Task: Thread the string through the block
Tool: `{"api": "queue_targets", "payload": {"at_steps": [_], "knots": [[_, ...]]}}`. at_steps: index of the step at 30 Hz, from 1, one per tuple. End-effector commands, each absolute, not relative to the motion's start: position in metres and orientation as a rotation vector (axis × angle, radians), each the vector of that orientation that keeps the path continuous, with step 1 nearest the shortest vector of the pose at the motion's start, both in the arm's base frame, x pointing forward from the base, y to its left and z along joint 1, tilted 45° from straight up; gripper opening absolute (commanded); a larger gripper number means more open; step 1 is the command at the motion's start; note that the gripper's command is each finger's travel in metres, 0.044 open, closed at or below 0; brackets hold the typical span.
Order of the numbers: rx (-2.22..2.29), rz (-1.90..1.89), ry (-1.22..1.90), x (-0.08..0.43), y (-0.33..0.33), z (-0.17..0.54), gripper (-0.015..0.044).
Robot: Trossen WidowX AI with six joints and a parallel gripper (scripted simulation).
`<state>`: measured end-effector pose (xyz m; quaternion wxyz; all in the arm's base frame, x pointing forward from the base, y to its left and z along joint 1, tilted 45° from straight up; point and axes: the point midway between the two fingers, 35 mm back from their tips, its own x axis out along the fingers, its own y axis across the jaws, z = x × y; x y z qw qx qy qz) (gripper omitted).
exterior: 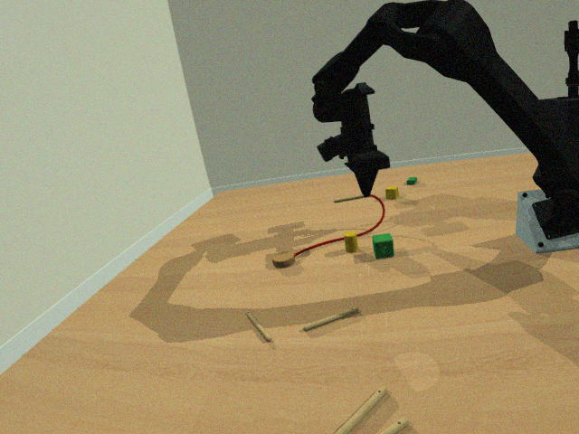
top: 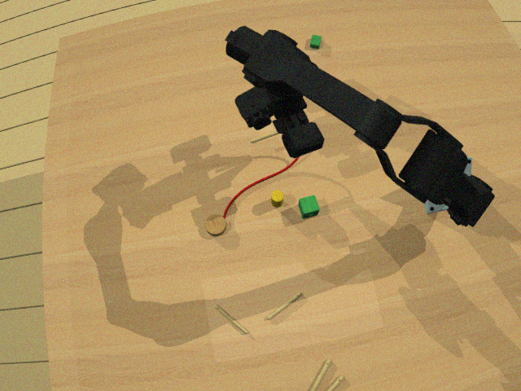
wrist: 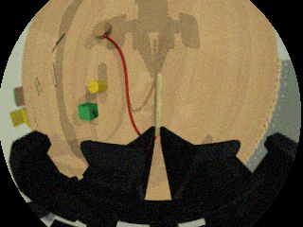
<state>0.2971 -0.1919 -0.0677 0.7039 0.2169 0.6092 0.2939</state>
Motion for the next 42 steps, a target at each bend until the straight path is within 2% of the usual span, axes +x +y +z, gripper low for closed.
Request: {"api": "queue_targets", "payload": {"at_steps": [1,35,42], "knots": [[0.358,0.749,1.29,0.303,-0.193,-0.067,0.0],[-0.643,1.381,0.619,0.334,-0.188,-0.062,0.0],[-0.686,1.401,0.583,0.336,-0.187,-0.062,0.0]]}}
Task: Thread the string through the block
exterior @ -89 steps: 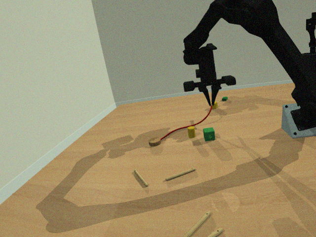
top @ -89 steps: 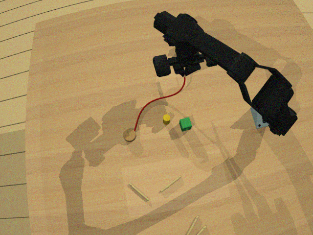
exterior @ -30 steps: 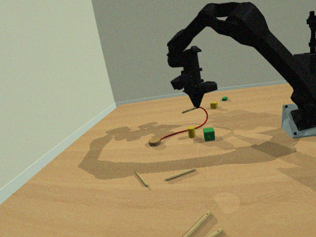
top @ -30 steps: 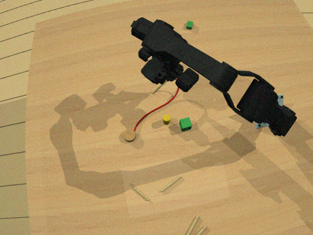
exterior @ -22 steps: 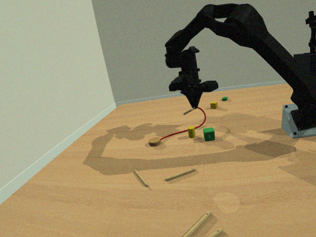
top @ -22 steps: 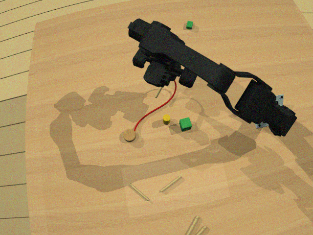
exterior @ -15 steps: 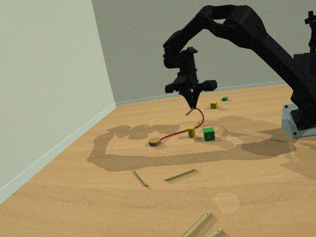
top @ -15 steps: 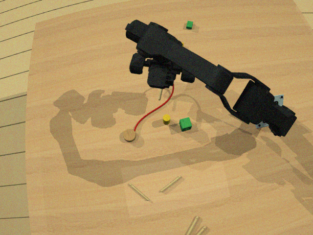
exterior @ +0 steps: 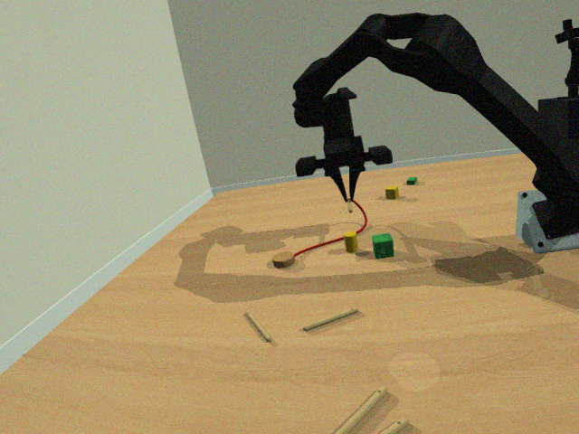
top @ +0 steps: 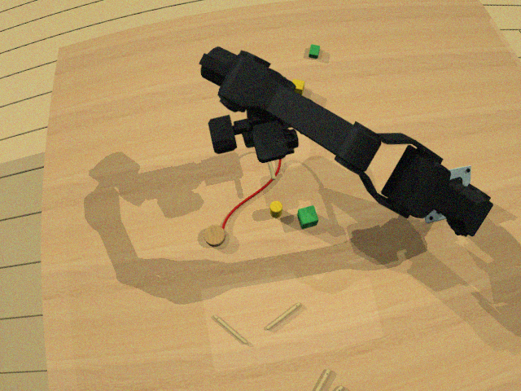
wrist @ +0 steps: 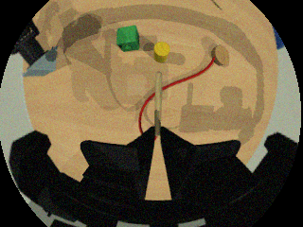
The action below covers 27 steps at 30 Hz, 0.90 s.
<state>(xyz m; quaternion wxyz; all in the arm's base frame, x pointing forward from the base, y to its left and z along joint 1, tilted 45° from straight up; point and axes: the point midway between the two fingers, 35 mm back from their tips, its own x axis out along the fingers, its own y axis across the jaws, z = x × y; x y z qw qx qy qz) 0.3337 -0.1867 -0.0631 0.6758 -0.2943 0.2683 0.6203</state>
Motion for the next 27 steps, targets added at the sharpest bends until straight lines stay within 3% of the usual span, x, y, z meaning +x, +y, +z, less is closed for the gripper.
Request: {"api": "queue_targets", "payload": {"at_steps": [1,27], "knots": [[-0.686,1.401,0.583,0.336,-0.187,-0.062,0.0],[-0.689,1.4,0.588,0.34,-0.212,-0.082,0.0]]}}
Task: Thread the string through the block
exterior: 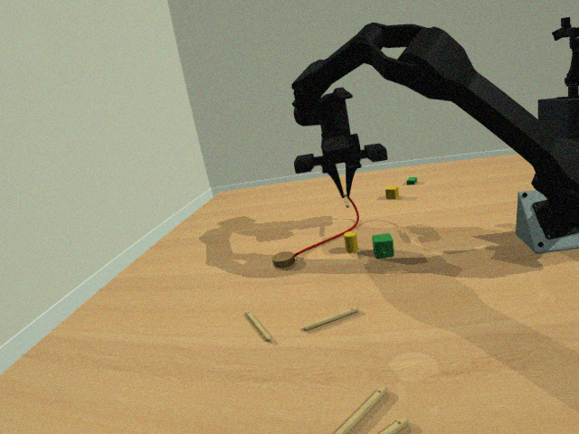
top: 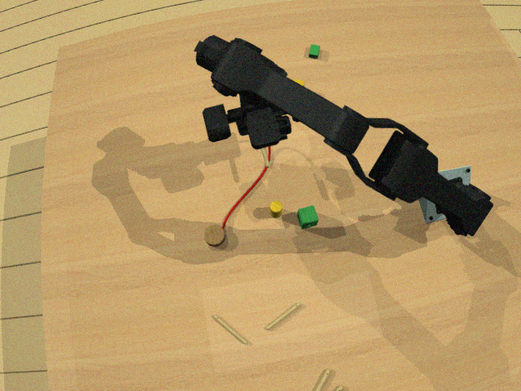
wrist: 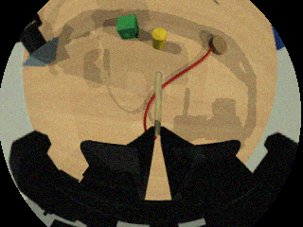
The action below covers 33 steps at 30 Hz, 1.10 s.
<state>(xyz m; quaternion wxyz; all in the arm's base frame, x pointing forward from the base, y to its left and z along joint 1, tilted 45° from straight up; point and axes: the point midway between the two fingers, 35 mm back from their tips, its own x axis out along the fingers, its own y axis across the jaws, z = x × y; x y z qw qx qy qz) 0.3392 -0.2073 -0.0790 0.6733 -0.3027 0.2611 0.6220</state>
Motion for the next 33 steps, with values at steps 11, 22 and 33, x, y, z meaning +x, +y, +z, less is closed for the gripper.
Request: {"api": "queue_targets", "payload": {"at_steps": [11,22,33], "knots": [[-0.689,1.4,0.592,0.34,-0.223,-0.092,0.0],[-0.691,1.399,0.592,0.339,-0.233,-0.101,0.0],[-0.694,1.398,0.591,0.338,-0.243,-0.111,0.0]]}}
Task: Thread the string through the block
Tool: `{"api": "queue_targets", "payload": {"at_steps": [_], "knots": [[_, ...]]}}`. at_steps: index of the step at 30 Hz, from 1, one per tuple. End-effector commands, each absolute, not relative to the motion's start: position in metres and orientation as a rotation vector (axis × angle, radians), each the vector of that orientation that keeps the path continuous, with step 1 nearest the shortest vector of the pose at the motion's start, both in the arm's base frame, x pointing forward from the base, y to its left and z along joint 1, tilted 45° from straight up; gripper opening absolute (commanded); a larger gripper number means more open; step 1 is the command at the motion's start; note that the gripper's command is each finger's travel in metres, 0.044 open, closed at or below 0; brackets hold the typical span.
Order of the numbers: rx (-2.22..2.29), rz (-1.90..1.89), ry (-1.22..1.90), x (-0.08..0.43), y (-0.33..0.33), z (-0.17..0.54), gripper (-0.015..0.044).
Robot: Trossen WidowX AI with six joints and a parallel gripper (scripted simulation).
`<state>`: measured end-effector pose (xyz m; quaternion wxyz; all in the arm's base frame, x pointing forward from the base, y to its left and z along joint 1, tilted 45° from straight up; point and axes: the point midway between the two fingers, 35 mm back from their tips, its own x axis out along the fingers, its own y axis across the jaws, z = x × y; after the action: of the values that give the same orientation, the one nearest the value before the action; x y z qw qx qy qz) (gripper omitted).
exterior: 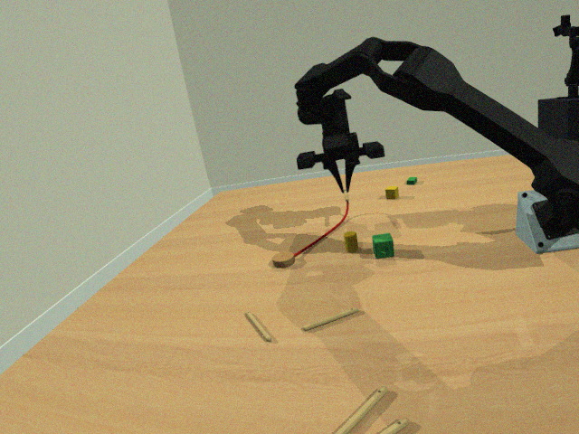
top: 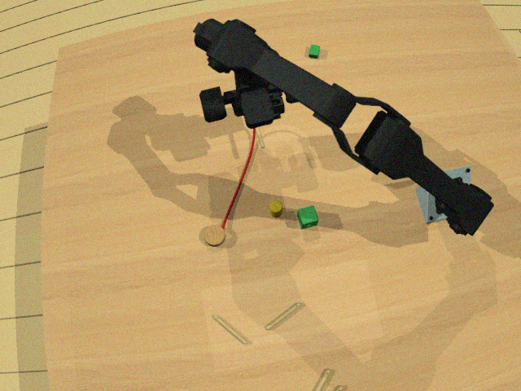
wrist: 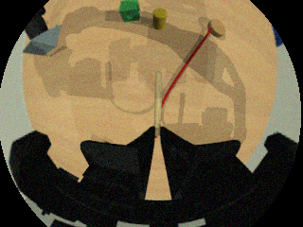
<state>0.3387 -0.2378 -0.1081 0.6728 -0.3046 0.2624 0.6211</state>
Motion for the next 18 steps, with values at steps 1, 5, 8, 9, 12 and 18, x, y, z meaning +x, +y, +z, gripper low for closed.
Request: {"api": "queue_targets", "payload": {"at_steps": [1,5,8,9,12,18], "knots": [[-0.694,1.398,0.591,0.338,-0.2429,-0.1116,0.0],[-0.698,1.397,0.594,0.338,-0.243,-0.1116,0.0],[-0.698,1.397,0.594,0.3373,-0.2422,-0.1121,0.0],[-0.698,1.397,0.594,0.3368,-0.2416,-0.1125,0.0],[-0.698,1.397,0.594,0.3353,-0.2396,-0.1138,0.0],[-0.697,1.397,0.594,0.3321,-0.2355,-0.1162,0.0]]}}
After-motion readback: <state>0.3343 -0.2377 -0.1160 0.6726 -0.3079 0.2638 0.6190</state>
